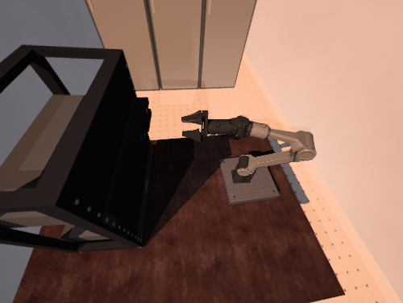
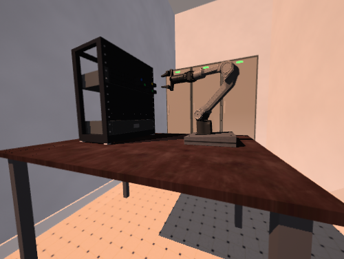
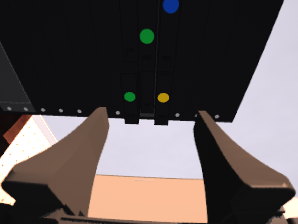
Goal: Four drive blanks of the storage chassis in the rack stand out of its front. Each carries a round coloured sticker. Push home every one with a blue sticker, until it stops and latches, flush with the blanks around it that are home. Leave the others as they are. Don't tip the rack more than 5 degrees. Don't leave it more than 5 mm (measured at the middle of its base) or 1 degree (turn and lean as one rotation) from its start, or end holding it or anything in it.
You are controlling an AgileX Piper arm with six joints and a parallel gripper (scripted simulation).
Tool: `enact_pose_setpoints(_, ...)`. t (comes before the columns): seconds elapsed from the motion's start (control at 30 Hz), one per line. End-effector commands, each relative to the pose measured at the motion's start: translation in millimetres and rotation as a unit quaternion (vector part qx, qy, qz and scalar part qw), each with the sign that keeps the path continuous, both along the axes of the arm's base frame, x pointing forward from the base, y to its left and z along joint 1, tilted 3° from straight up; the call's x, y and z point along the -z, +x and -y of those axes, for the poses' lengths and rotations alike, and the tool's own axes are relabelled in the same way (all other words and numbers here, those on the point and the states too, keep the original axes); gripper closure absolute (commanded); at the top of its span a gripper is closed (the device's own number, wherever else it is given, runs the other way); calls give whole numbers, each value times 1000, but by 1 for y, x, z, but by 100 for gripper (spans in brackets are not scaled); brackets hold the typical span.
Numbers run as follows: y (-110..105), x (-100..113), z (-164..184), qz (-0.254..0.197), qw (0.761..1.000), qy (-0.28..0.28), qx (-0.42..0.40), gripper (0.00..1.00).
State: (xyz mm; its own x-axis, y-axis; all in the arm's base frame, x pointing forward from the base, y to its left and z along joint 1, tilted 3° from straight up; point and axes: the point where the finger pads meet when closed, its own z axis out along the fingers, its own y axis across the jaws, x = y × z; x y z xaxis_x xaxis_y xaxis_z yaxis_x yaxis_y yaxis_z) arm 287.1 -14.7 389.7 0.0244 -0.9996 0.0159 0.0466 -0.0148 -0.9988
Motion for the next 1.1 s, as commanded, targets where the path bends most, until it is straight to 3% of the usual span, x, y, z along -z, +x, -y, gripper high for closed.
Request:
enact_pose_setpoints(0.0, 4, -1, -3, 0, 1000, 0, 1, 0)
enact_pose_setpoints(0.87, 24, -6, -27, -4, 1000, -1, 3, 0)
enact_pose_setpoints(1.07, 40, -9, -43, -6, 1000, -2, 3, 0)
